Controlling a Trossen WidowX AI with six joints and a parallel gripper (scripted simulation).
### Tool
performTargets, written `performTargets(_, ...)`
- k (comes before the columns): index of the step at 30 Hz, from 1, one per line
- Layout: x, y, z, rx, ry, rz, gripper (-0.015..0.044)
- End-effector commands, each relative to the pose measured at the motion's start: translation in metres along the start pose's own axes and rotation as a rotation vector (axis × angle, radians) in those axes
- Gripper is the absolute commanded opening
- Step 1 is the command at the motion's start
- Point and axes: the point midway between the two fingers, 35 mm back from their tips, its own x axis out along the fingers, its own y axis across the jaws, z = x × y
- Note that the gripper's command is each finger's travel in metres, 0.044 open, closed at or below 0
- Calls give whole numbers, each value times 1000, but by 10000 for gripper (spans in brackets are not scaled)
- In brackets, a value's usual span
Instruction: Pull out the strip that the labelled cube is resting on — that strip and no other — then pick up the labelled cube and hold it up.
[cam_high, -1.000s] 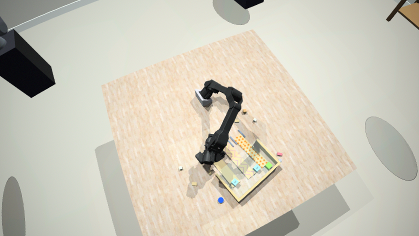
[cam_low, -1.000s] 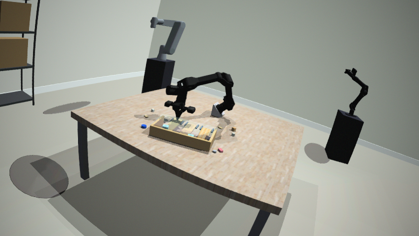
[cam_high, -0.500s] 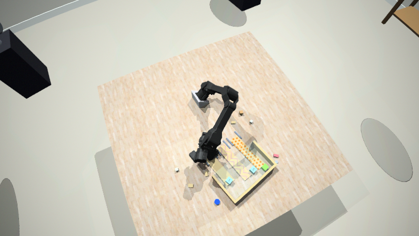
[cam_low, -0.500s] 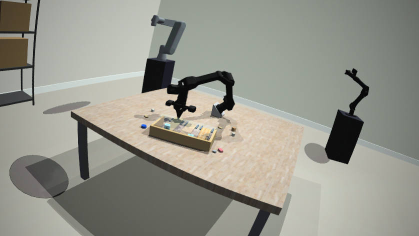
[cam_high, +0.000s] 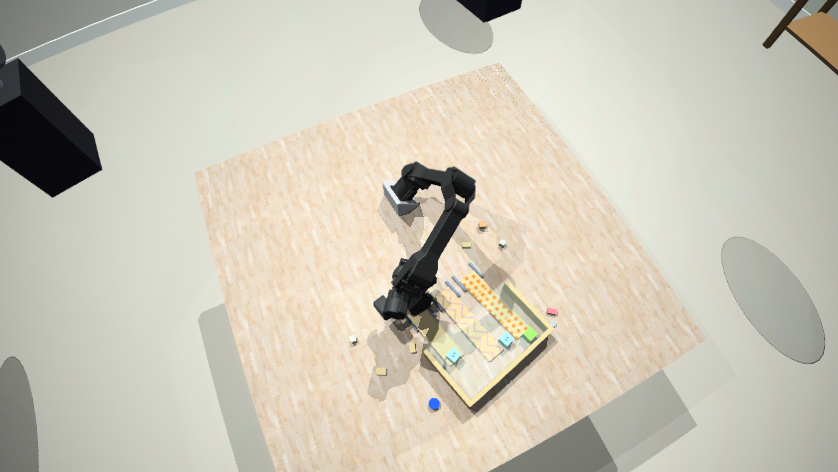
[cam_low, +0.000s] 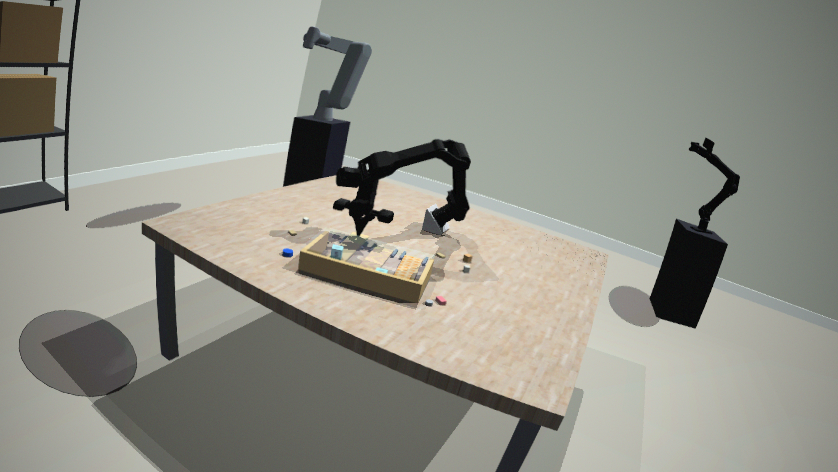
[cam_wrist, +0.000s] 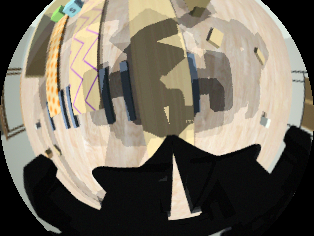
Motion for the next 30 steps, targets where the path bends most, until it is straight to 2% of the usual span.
performTargets(1,6,0,-15,9,25,8,0)
performTargets(30,5,-1,-61,11,27,7,0)
